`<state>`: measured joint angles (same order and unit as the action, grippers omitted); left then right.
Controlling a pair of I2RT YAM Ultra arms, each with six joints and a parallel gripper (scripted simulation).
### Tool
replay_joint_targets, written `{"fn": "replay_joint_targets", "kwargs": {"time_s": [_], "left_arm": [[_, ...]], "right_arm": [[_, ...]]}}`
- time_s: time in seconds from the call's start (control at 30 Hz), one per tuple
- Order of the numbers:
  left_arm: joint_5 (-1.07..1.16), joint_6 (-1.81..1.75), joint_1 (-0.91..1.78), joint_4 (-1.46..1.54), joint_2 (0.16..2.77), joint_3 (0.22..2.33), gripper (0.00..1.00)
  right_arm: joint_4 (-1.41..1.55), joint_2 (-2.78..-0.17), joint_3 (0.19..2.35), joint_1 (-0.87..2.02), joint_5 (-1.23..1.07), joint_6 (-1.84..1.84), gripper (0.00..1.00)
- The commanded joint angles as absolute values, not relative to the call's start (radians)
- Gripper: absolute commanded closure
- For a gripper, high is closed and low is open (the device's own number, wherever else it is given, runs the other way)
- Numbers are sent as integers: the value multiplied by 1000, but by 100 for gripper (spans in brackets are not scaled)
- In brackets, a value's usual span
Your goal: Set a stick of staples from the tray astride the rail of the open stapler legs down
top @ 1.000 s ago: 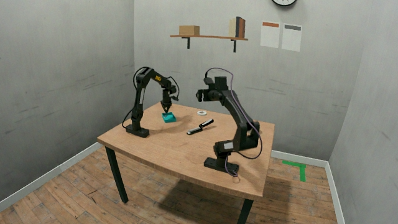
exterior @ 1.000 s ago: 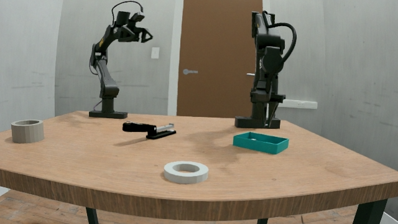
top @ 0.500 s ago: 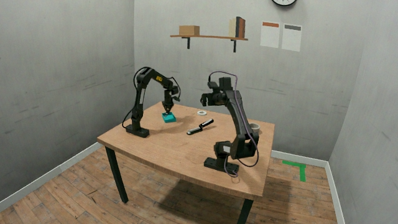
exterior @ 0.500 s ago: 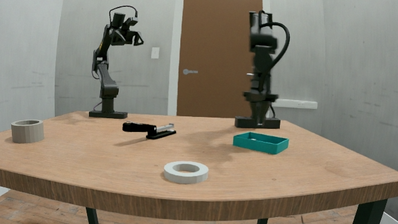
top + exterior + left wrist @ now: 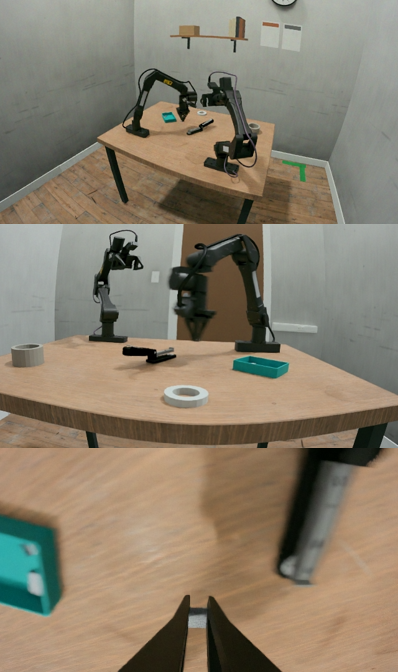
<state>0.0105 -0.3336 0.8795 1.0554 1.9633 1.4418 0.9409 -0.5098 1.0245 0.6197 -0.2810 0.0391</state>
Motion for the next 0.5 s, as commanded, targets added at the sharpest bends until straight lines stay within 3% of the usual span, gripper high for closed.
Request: {"fn": "replay_joint_targets", "kwargs": {"time_s": [0.0,0.47], "left_arm": [[4,-471,965,1103,2027,1553,94],[-10,-537,1073,1185,2184,1800,94]], "right_arm": [[964,-485,1051,607,-296,49,0],[964,-485,1052,605,-298,50,0]]}}
